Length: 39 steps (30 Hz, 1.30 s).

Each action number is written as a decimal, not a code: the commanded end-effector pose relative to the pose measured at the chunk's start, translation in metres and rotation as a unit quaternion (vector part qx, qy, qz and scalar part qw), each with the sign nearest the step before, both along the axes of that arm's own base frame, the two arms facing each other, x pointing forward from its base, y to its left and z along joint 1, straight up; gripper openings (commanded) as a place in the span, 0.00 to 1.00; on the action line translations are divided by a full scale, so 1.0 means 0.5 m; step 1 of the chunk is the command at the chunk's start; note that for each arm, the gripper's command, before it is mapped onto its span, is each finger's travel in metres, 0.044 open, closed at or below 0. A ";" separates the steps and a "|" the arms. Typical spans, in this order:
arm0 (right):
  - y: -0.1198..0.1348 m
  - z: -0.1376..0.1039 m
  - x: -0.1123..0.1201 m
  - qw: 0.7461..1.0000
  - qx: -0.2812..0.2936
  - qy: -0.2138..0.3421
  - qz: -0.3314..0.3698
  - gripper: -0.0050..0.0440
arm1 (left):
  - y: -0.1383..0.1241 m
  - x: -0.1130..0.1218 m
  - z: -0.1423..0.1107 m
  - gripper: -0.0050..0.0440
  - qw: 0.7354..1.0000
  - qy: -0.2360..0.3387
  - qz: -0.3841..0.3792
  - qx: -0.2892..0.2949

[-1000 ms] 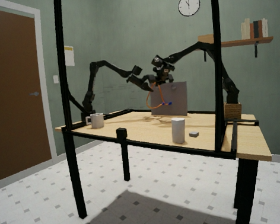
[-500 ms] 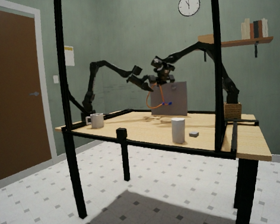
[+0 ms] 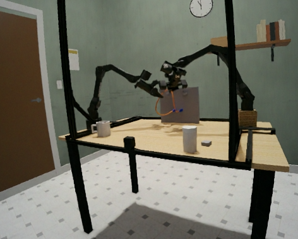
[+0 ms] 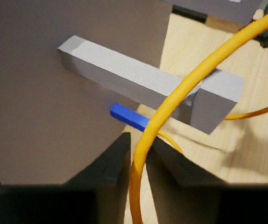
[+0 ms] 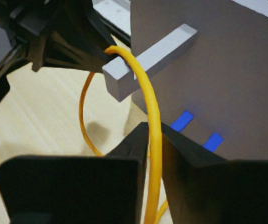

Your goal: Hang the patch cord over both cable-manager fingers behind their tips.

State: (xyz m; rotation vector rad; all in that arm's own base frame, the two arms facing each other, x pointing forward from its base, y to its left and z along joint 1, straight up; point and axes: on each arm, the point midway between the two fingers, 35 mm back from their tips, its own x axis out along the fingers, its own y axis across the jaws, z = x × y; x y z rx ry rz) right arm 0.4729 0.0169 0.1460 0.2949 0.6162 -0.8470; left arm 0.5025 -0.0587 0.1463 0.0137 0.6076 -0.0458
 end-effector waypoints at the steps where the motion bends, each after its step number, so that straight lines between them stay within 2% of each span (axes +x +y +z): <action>1: 0.001 0.022 0.000 1.000 0.002 -0.014 -0.015 0.15 | 0.001 0.002 0.022 0.18 1.000 -0.012 0.000 -0.001; 39: -0.017 0.025 -0.038 0.995 -0.010 -0.020 -0.094 0.15 | 0.001 0.002 0.022 0.18 1.000 -0.012 0.000 -0.001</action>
